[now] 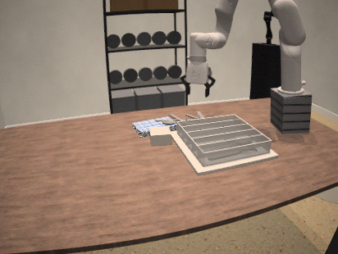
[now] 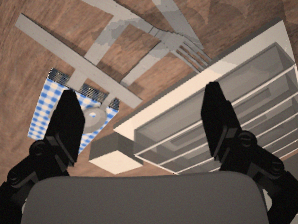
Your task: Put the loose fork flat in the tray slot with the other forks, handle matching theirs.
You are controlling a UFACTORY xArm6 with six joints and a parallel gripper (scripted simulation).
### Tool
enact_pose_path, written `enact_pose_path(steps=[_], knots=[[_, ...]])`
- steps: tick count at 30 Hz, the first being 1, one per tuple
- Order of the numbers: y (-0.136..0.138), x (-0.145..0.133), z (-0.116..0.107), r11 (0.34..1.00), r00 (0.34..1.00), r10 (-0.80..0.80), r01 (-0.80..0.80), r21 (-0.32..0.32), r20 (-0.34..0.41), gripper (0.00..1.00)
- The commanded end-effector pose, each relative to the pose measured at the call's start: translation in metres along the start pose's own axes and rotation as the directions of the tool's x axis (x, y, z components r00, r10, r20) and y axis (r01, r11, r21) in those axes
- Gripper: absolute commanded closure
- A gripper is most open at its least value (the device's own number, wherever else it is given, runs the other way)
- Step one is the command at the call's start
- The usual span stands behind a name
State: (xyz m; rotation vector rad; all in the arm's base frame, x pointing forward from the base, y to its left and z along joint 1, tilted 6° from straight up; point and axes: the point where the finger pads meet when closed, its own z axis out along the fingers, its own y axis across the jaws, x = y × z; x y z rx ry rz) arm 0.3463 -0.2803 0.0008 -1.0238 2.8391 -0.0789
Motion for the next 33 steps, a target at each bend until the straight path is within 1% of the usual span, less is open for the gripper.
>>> enact_pose_path(steps=[1,3,4,7,11,14,18,20,21,24,28,33], knots=[[0.0,0.0,0.008,0.962,0.961,0.274,-0.274,0.013,-0.019,0.0],[0.0,0.0,0.008,0.962,0.961,0.274,-0.274,0.013,-0.019,0.0],[0.0,0.0,0.01,0.913,0.913,0.407,-0.407,0.016,-0.015,0.0],[0.001,0.001,0.015,0.857,0.857,0.515,-0.515,0.015,-0.003,0.0],[0.002,0.001,0.022,0.742,0.742,0.67,-0.67,0.013,0.011,0.0],[0.003,0.002,0.026,0.636,0.636,0.771,-0.771,0.01,0.019,0.0],[0.005,0.003,0.031,0.475,0.475,0.88,-0.88,0.004,0.029,0.0],[0.005,0.003,0.031,0.475,0.475,0.88,-0.88,0.004,0.029,0.0],[0.005,0.003,0.032,0.345,0.344,0.938,-0.939,0.001,0.032,0.0],[0.006,0.003,0.035,0.227,0.227,0.973,-0.974,-0.004,0.037,0.0],[0.006,0.004,0.038,0.035,0.034,0.999,-0.999,-0.01,0.042,0.0],[0.007,0.004,0.04,-0.204,-0.205,0.978,-0.979,-0.014,0.043,0.0]])
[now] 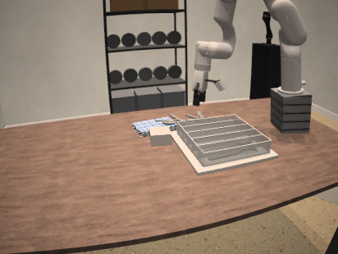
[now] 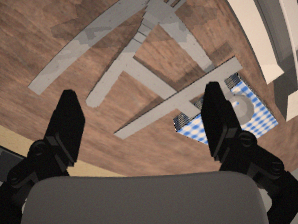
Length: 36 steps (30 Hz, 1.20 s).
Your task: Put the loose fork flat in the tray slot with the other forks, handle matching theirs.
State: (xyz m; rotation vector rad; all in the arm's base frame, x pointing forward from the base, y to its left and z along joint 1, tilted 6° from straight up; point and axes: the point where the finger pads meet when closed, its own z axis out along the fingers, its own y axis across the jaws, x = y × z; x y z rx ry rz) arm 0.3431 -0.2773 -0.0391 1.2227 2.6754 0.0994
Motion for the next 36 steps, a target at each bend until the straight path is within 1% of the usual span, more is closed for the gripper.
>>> enact_pose_path(steps=[1,2,4,5,8,9,10,36], knots=[[0.0004,-0.0012,0.0009,0.961,0.963,0.271,-0.27,0.049,-0.002,0.0],[0.0004,-0.0012,0.001,0.948,0.949,0.316,-0.315,0.052,0.001,0.0],[0.0004,-0.0012,0.001,0.948,0.949,0.316,-0.315,0.052,0.001,0.0],[0.0004,-0.0011,0.0011,0.896,0.898,0.441,-0.44,0.066,0.007,0.0],[0.0003,-0.0011,0.0011,0.84,0.844,0.536,-0.535,0.085,0.011,0.0],[0.0003,-0.0011,0.0011,0.818,0.822,0.569,-0.567,0.097,0.012,0.72],[0.0003,-0.0011,0.0011,0.795,0.8,0.599,-0.597,0.111,0.013,0.72],[0.0003,-0.0011,0.0011,0.794,0.8,0.6,-0.597,0.112,0.013,0.72]])
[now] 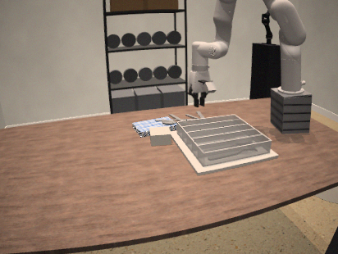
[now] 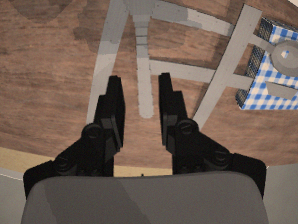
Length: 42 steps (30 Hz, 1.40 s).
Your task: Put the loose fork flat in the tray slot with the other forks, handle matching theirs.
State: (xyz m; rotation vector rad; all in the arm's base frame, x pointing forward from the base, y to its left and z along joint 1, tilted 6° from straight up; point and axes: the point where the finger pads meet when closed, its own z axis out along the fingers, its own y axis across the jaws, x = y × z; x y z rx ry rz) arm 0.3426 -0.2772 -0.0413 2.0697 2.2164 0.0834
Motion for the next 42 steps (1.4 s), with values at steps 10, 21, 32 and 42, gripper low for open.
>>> enact_pose_path(steps=[10,21,32,42], knots=[[0.002,-0.001,-0.001,1.0,1.0,0.002,-0.002,0.019,0.007,0.72],[0.002,-0.001,0.002,1.0,1.0,0.002,-0.002,0.021,0.007,0.72],[0.002,-0.001,0.013,1.0,1.0,0.002,-0.002,0.021,0.008,0.72],[0.002,-0.001,0.024,1.0,1.0,0.002,-0.002,0.021,0.008,0.72]])
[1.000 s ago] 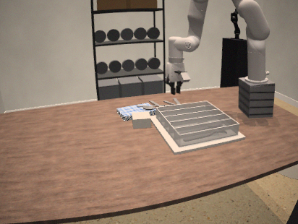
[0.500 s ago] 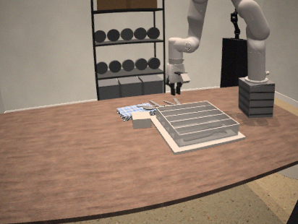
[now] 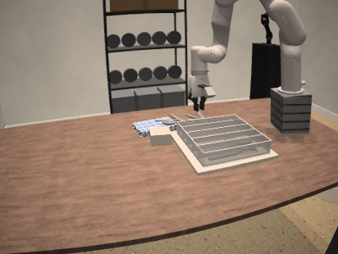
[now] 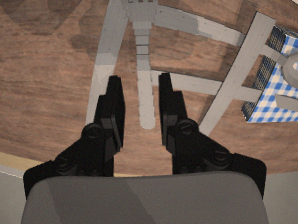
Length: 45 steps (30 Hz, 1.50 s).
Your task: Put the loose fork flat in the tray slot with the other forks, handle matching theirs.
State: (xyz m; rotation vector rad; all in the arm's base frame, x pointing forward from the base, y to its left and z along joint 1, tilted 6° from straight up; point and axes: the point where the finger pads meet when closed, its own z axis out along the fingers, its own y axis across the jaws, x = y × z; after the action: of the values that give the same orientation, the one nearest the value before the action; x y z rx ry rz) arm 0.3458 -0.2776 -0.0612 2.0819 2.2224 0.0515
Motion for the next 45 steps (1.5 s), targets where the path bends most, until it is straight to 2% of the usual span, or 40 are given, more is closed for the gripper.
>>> enact_pose_path(steps=[1,20,45], knots=[[0.001,-0.001,0.005,1.0,1.0,0.0,0.0,-0.003,0.002,0.72],[0.002,-0.001,0.022,1.0,1.0,0.0,0.0,-0.003,0.002,0.72],[0.002,-0.001,0.023,1.0,1.0,0.0,0.0,-0.003,0.002,0.72]])
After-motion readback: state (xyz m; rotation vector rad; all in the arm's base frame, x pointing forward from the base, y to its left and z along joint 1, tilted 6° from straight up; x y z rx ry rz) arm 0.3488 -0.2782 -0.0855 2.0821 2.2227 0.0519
